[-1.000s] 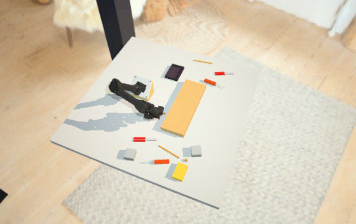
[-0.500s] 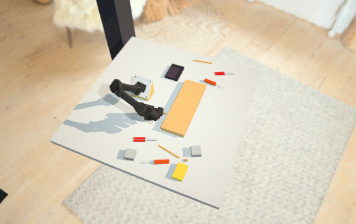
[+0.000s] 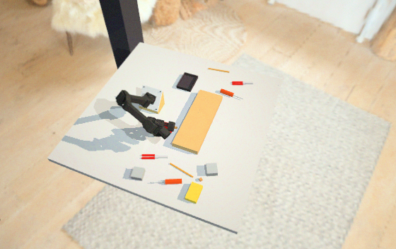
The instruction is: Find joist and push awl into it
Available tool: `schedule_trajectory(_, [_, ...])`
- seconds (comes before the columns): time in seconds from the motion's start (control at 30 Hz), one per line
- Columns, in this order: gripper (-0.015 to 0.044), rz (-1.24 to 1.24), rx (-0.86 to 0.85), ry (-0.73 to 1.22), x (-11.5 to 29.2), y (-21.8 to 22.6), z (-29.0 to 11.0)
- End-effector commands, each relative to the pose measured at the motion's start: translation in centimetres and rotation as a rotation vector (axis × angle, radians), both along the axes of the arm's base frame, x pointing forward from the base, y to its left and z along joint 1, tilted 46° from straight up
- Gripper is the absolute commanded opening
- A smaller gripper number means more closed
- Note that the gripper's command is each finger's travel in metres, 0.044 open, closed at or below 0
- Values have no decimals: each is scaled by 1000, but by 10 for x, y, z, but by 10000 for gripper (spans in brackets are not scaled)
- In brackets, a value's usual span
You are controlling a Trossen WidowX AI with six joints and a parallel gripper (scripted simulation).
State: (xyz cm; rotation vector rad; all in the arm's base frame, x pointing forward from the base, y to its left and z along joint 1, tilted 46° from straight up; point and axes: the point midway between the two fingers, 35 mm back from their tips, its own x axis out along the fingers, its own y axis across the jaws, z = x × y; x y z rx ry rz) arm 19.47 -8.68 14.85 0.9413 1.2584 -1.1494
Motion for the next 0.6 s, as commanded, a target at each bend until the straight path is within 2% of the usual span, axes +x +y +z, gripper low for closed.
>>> schedule_trajectory(0.0, [0,4,29,-2,2,0,2])
schedule_trajectory(0.57, [0,-4,147,19,2,-3,3])
